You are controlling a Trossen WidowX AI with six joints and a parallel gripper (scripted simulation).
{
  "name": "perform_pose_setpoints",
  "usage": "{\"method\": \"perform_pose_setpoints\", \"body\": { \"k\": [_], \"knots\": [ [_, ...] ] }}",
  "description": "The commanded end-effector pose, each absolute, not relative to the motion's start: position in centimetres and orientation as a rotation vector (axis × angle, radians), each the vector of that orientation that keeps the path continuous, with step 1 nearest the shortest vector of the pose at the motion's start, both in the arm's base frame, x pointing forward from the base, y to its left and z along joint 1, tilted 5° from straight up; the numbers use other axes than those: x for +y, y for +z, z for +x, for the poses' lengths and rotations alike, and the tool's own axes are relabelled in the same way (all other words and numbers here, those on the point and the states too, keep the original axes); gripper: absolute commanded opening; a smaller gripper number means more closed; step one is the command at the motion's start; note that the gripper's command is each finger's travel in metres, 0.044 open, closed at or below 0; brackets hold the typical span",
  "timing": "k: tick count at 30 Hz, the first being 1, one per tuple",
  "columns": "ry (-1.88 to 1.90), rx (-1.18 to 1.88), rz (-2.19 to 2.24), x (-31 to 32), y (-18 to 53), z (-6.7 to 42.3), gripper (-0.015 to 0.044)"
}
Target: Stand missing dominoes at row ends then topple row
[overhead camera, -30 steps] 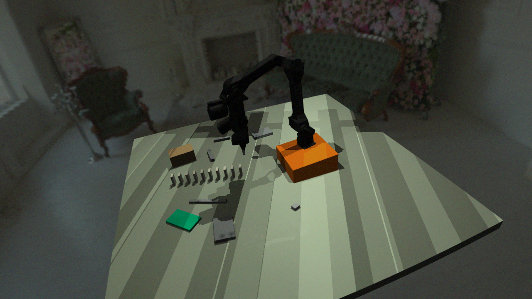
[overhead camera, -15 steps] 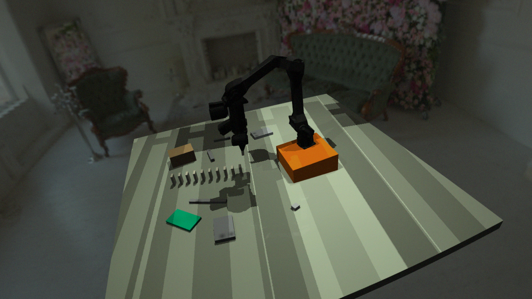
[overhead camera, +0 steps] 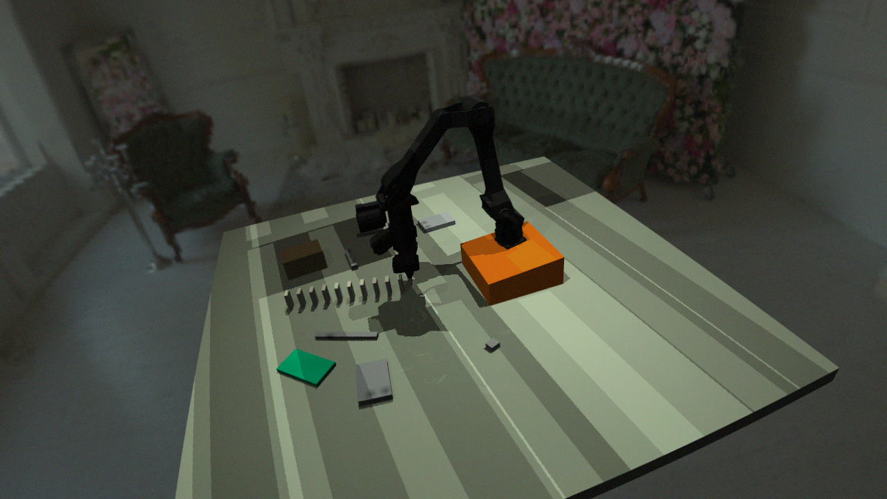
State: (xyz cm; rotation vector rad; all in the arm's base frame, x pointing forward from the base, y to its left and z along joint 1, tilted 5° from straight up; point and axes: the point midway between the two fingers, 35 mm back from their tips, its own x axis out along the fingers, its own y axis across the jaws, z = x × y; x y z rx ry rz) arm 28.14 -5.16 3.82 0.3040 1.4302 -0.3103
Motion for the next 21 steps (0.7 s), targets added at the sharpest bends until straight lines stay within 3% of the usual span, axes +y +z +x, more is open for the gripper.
{"method": "perform_pose_setpoints", "body": {
  "k": [1, 15, 21],
  "knots": [
    [-0.305, 1.447, 0.304, -5.02, 1.47, 27.61, 0.0107],
    [-0.305, 1.447, 0.304, -5.01, 1.39, 27.60, 0.0107],
    [-0.305, 1.447, 0.304, -5.01, 1.39, 27.60, 0.0265]
  ]
}}
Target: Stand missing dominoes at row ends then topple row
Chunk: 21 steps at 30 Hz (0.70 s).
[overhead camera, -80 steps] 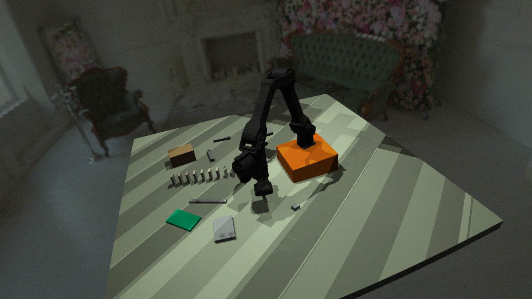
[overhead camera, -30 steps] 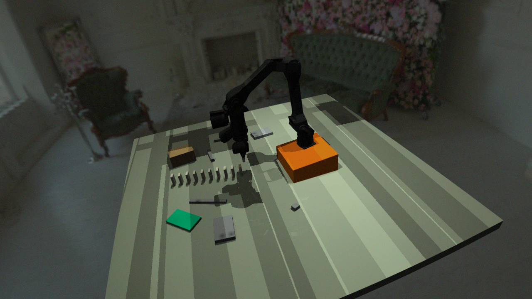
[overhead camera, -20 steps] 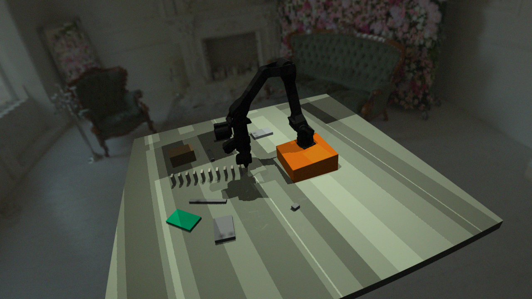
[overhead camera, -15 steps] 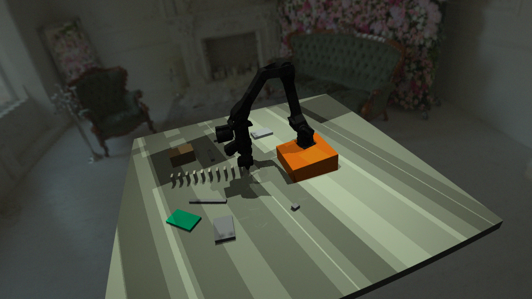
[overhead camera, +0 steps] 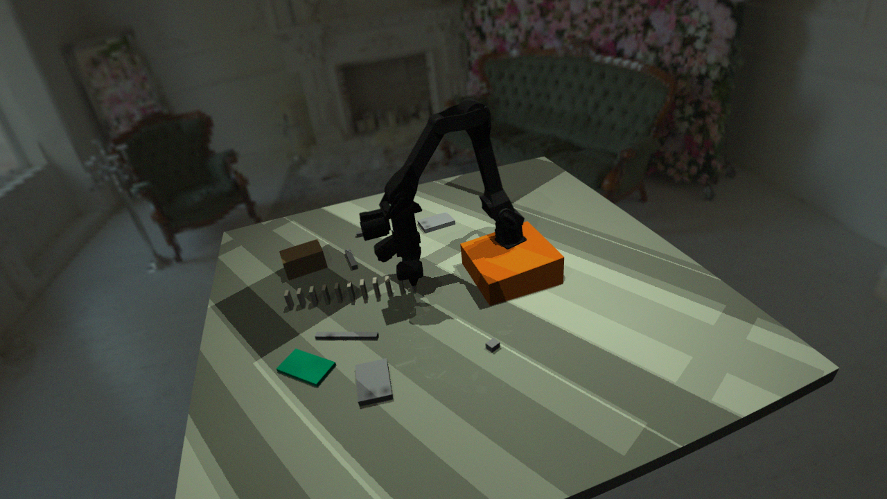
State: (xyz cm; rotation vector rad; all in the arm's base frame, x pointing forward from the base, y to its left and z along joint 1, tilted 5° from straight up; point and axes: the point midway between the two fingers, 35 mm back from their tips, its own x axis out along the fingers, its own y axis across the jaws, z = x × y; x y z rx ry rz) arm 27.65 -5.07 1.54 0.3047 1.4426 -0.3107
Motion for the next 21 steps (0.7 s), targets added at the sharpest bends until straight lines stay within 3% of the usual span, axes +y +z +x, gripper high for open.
{"method": "perform_pose_setpoints", "body": {
  "k": [1, 7, 11, 18, 21],
  "knots": [
    [-0.305, 1.447, 0.304, -5.0, 1.4, 27.6, 0.0291],
    [-0.305, 1.447, 0.304, -5.0, 1.4, 27.6, 0.0440],
    [-0.305, 1.447, 0.304, -5.0, 2.4, 27.8, 0.0440],
    [-0.310, 1.444, 0.305, -4.9, 13.3, 26.8, 0.0440],
    [-0.311, 1.444, 0.305, -4.8, 14.5, 26.4, 0.0440]
  ]
}}
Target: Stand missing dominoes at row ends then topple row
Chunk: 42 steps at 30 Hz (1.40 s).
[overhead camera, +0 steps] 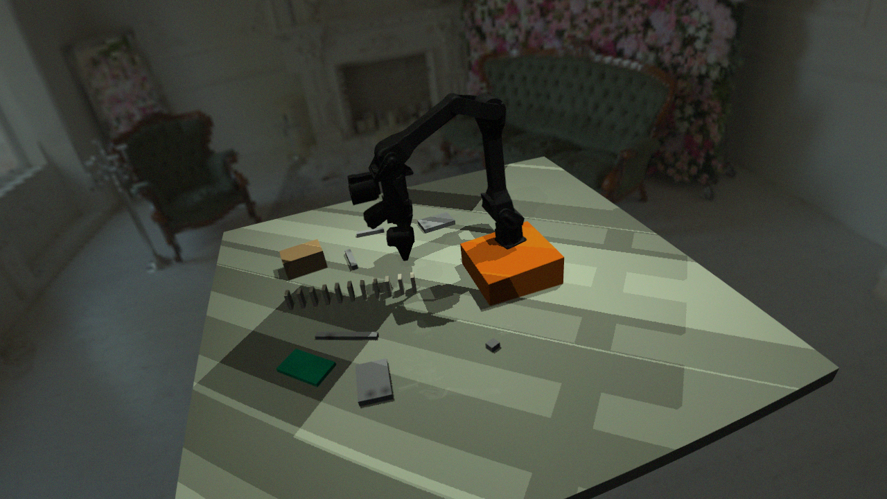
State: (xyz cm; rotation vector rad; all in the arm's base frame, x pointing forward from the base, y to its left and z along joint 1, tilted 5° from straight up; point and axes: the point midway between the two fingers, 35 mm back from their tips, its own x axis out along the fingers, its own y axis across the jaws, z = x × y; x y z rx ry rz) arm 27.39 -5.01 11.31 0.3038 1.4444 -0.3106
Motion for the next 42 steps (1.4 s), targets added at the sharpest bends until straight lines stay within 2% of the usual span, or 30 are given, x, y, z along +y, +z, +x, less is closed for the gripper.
{"method": "perform_pose_setpoints", "body": {
  "k": [1, 5, 14, 22, 42],
  "knots": [
    [-0.311, 1.444, 0.305, -4.8, 14.5, 26.4, 0.0440],
    [-0.311, 1.444, 0.305, -4.8, 14.5, 26.4, 0.0440],
    [0.233, 1.460, -0.293, -4.3, 11.4, 25.3, 0.0204],
    [0.801, 1.318, -0.911, -3.8, 8.1, 23.8, 0.0000],
    [0.847, 1.298, -0.962, -3.7, 7.8, 23.6, 0.0000]
  ]
}}
